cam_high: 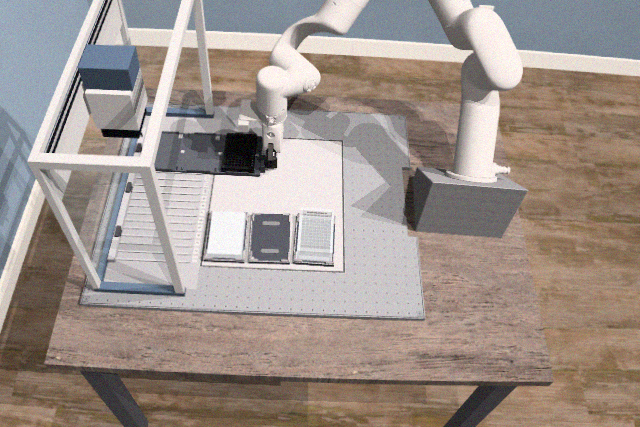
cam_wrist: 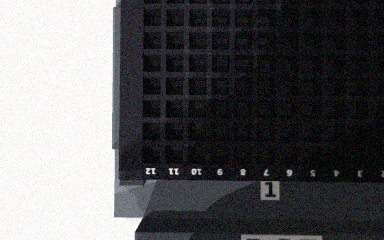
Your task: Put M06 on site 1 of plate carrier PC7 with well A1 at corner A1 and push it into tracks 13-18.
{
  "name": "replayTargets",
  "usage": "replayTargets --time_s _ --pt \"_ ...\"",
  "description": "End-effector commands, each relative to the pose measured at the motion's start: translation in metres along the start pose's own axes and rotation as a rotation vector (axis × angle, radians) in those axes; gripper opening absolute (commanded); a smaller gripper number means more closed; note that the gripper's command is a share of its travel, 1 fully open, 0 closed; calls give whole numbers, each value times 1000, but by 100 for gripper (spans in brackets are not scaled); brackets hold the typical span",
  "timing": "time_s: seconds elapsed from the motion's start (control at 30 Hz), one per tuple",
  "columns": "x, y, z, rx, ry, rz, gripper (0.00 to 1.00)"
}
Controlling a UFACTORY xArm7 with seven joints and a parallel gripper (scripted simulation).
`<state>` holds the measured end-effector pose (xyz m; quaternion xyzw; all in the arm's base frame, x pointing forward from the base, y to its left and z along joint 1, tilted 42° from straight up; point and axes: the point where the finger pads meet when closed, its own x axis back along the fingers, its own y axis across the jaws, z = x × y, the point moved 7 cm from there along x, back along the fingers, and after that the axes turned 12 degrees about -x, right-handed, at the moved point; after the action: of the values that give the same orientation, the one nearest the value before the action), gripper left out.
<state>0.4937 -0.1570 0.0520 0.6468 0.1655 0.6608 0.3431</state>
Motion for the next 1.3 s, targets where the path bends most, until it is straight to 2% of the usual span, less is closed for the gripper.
replayTargets --time_s 0.0,1.27 --pt "2 -1 3 0 4 2 82" --pt "2 -3 12 0 4 2 82"
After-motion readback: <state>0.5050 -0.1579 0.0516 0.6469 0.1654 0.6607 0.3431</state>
